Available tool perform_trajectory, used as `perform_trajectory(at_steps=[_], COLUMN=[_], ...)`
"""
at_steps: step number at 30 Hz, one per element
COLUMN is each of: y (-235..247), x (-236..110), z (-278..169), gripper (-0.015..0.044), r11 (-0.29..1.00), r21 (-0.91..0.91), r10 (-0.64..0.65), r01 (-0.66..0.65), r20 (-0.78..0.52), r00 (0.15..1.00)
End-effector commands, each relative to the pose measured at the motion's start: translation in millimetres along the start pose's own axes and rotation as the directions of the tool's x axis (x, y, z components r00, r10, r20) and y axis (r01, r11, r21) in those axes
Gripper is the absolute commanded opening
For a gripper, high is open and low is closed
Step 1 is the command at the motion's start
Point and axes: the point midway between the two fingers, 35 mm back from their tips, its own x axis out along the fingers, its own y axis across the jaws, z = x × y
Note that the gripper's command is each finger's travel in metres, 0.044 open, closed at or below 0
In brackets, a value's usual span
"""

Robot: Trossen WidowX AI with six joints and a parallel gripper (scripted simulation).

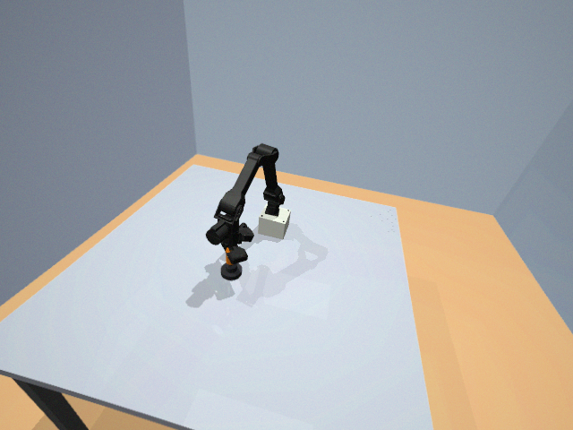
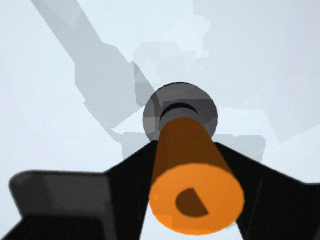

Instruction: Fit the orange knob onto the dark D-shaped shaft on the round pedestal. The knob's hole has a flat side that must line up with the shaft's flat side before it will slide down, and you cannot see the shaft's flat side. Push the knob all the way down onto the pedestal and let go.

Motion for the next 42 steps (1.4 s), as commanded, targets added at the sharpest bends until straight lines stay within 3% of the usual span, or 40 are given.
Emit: perform_trajectory(at_steps=[1,42], y=[0,0], x=[1,20], z=[0,1], gripper=[0.0,0.0], r11=[0.995,0.994], r21=[-0.101,-0.108], r10=[0.001,0.0], r01=[-0.001,0.0], r20=[0.001,0.001], r00=[1.0,1.0])
